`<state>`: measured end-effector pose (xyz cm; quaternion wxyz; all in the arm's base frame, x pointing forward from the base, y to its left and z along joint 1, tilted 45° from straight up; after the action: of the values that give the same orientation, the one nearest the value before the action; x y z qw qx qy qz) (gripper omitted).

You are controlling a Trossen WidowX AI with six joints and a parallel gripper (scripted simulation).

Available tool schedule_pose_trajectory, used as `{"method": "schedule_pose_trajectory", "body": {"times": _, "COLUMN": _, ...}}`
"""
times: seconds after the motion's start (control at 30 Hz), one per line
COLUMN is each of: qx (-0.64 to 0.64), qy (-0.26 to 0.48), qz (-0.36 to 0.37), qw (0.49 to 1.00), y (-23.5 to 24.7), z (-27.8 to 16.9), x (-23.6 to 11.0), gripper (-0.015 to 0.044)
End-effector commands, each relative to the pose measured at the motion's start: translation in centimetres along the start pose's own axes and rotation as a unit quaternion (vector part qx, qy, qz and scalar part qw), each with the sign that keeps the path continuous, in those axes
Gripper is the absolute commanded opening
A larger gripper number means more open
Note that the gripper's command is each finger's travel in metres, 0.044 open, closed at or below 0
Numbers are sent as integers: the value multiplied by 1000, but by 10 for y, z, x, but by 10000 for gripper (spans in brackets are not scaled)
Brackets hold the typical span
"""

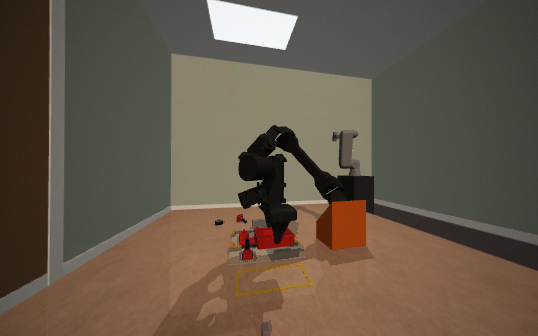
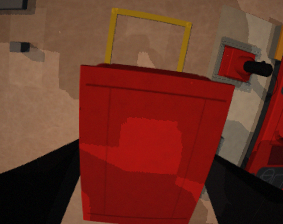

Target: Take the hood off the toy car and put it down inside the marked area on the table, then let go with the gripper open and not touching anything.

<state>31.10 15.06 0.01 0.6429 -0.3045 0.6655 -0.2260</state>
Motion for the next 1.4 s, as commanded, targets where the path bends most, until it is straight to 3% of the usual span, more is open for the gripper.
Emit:
{"method": "schedule_pose_trajectory", "body": {"times": 0.0, "qx": 8, "qy": -1, "qz": 2, "qw": 1000, "y": 2, "z": 1, "x": -1, "gripper": 0}}
{"method": "schedule_pose_trajectory", "body": {"times": 1.37, "qx": 8, "qy": -1, "qz": 2, "qw": 1000, "y": 3, "z": 3, "x": 26, "gripper": 0}}
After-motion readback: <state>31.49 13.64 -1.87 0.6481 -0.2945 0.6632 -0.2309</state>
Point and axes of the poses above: the point midway between the two fingers, 35 mm back from their tips, its own x axis out along the fingers, its own y axis across the jaws, z = x × y, the point moved 10 cm from there along -x, back along the fingers, and after that the axes turned 9 degrees about -x, right-handed, at the moved point
